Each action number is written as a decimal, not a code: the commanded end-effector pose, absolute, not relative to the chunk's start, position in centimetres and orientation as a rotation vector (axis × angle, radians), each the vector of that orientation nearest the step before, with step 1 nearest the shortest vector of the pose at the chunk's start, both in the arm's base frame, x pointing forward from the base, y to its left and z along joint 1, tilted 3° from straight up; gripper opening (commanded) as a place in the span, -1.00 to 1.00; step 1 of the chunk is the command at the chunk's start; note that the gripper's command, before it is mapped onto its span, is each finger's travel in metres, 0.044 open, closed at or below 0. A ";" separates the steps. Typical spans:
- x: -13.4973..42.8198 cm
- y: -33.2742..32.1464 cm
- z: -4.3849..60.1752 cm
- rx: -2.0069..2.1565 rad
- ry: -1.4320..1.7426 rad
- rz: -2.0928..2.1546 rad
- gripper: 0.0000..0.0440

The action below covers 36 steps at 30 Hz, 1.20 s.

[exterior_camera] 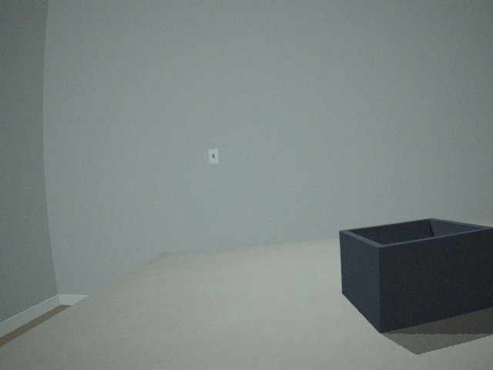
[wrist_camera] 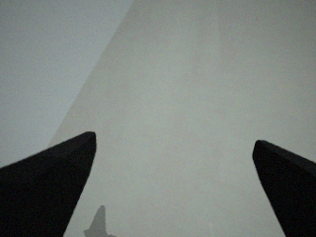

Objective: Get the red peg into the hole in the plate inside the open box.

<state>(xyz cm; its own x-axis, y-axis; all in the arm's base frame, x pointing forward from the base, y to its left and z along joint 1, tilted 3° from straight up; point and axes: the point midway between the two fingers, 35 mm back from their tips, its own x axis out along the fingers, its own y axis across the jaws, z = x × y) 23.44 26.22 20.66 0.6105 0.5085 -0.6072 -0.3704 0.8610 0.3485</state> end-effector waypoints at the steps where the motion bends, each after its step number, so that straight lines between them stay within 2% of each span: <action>1: 23.6 25.0 19.1 0.225 0.832 0.444 0.83; 21: 20.9 17.0 9.3 0.362 1.251 -0.139 0.94; 36: 18.0 13.1 4.3 0.456 1.395 -0.554 0.87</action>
